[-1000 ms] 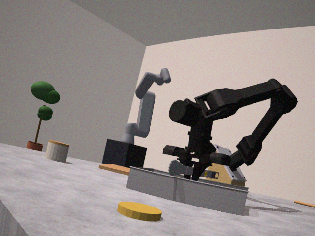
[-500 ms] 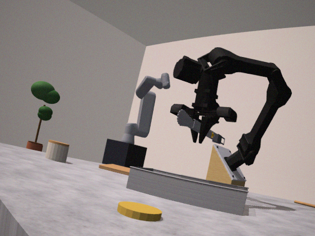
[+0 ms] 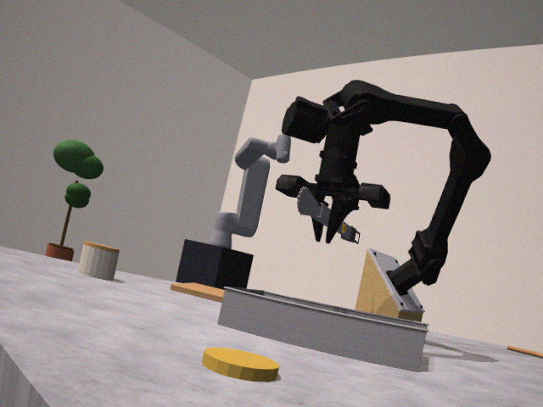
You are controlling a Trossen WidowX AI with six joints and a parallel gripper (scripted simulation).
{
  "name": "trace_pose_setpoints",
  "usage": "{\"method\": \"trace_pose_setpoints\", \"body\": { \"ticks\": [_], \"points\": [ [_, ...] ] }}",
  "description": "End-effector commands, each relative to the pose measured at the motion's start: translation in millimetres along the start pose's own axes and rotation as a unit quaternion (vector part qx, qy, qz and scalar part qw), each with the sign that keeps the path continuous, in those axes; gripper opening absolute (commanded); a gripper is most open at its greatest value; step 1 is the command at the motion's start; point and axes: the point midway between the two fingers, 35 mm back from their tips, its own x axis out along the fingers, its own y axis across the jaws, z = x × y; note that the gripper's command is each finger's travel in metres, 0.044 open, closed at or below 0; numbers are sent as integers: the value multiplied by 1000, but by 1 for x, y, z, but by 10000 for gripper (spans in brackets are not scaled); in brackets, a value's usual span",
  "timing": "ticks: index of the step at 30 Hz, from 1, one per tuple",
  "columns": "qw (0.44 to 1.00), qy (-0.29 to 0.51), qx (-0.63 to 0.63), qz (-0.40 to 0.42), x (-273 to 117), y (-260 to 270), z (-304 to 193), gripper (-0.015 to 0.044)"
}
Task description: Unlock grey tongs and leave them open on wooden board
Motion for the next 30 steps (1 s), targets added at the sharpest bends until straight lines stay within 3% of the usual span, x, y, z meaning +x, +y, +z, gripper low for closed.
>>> {"method": "trace_pose_setpoints", "body": {
  "ticks": [1, 30],
  "points": [
    [999, 1, -40, 6, -4, 24, 4, -150],
    [928, -5, -373, 9, -7, 181, 79, -150]
  ]
}}
